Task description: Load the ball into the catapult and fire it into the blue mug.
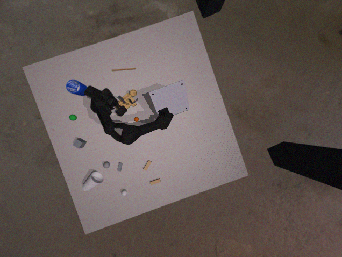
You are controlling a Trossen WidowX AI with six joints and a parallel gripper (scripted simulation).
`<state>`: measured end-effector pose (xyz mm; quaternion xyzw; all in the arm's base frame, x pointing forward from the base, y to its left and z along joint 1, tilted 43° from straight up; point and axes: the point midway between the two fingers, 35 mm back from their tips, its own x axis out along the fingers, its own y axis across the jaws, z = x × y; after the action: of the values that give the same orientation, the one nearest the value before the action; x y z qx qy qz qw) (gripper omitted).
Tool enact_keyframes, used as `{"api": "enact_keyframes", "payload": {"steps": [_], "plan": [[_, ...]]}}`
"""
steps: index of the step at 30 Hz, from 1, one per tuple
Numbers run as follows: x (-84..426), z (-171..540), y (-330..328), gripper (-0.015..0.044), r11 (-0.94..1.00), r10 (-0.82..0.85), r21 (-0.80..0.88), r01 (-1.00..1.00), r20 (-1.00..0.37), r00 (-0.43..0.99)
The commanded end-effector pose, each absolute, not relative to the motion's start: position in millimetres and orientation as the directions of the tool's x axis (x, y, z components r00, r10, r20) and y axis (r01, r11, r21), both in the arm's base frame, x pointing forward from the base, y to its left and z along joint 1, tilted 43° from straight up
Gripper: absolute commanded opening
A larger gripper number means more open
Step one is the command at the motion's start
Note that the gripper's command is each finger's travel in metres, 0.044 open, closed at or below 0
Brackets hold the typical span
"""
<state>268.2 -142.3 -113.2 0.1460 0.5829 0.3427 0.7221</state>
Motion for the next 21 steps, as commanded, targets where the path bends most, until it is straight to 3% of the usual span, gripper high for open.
{"api": "enact_keyframes", "payload": {"steps": [1,21], "plan": [[268.5,-119.1,-137.1,0.0440,0.720,0.669,0.616,-0.320,-0.738,0.086],[270.7,-142.6,-114.7,0.0440,0.719,0.671,0.617,-0.320,-0.737,0.086]]}}
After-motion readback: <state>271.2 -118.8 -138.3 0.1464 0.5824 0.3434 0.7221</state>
